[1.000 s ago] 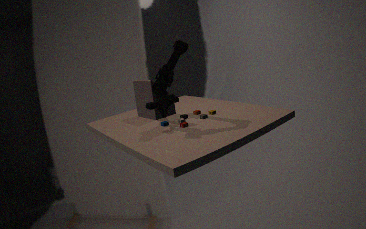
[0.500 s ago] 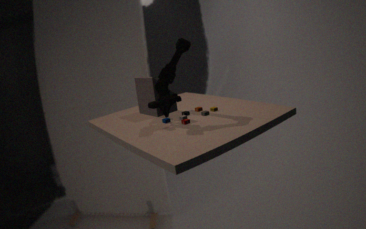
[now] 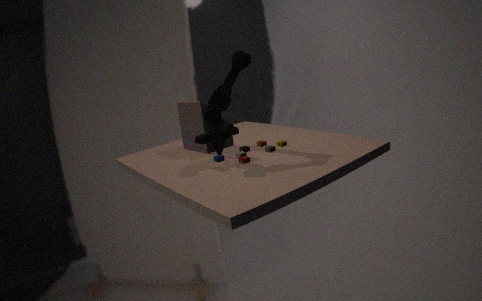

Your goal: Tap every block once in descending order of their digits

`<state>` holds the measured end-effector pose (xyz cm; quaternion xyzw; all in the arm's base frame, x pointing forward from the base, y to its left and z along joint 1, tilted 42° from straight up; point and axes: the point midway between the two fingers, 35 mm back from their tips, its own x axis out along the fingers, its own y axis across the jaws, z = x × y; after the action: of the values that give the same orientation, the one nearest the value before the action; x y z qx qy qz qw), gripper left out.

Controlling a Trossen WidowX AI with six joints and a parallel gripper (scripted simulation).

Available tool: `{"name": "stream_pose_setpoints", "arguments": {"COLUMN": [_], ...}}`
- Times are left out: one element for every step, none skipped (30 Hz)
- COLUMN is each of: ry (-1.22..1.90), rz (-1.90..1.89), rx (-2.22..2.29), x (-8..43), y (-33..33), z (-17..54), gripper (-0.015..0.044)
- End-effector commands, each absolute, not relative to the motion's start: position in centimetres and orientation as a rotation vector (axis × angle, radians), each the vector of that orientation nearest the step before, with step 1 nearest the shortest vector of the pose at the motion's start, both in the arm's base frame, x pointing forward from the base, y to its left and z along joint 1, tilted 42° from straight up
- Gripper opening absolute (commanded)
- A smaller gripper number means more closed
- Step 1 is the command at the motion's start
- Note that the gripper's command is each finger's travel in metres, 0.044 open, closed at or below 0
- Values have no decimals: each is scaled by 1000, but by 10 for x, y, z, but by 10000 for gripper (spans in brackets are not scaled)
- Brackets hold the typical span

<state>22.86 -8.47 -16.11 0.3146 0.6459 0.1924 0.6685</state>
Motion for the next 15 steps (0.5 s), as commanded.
{"name": "stream_pose_setpoints", "arguments": {"ry": [1448, 1448, 1448, 1448, 1448, 1448, 1449, 1449, 1450, 1450, 1450, 1450, 1450, 1450, 1450], "rz": [425, 425, 425, 425, 425, 423, 422, 421, 421, 422, 422, 422, 422, 422, 422], "rx": [698, 698, 698, 698, 697, 696, 695, 695, 695, 695, 696, 696, 696, 696, 696], "x": [229, 229, 229, 229, 229, 229, 228, 226, 223, 221, 220, 220, 220, 220, 220], "y": [-100, -100, -100, -100, -102, -109, -121, -135, -146, -152, -154, -154, -154, -154, -154], "z": [-148, -148, -148, -148, -145, -139, -127, -111, -98, -90, -87, -87, -87, -87, -87], "gripper": [20, 20, 20, 20, 20, 20, 20, 20, 20, 20, 20, 20, 20, 20, 20]}}
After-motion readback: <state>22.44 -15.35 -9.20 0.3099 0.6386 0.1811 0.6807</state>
